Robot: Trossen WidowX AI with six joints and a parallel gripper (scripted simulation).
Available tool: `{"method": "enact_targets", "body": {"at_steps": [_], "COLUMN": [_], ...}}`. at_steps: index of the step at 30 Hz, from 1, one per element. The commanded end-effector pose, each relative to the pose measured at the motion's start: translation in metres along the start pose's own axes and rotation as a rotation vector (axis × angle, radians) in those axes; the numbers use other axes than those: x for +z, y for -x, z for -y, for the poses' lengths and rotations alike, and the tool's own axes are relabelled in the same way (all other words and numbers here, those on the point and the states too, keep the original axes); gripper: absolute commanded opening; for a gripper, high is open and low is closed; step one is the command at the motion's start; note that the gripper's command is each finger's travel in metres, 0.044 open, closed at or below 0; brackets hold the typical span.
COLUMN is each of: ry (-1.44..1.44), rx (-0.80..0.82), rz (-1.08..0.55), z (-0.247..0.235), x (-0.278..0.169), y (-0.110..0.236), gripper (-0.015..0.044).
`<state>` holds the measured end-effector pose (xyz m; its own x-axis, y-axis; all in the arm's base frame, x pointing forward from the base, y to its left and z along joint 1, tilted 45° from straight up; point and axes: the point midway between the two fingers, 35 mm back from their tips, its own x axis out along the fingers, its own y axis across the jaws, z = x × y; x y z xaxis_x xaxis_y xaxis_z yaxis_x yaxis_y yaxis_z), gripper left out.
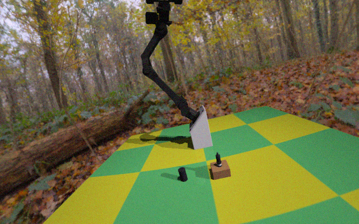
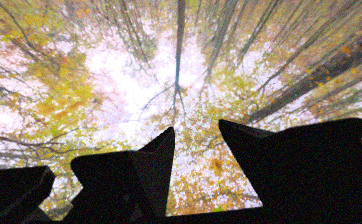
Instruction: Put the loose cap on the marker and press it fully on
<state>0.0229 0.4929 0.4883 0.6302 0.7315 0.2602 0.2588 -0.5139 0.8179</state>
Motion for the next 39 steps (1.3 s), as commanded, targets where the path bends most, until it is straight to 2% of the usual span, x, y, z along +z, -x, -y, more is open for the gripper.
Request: {"method": "enact_targets", "body": {"at_steps": [1,11,20,29,39], "ry": [0.237,0.673,0.974,1.173,1.238], "rx": [-0.056,-0.255,-0.527,-0.899,-1.446], "rz": [0.122,0.405,0.644,0.856,1.009], "z": [0.022,0.048,0.051,0.04,0.021], "x": [0.062,0.216,0.361,0.497,0.614], "y": [-0.033,-0.071,-0.06,-0.004,0.11], "gripper": [0.0238,0.0238,0.0238,0.0238,0.0238]}}
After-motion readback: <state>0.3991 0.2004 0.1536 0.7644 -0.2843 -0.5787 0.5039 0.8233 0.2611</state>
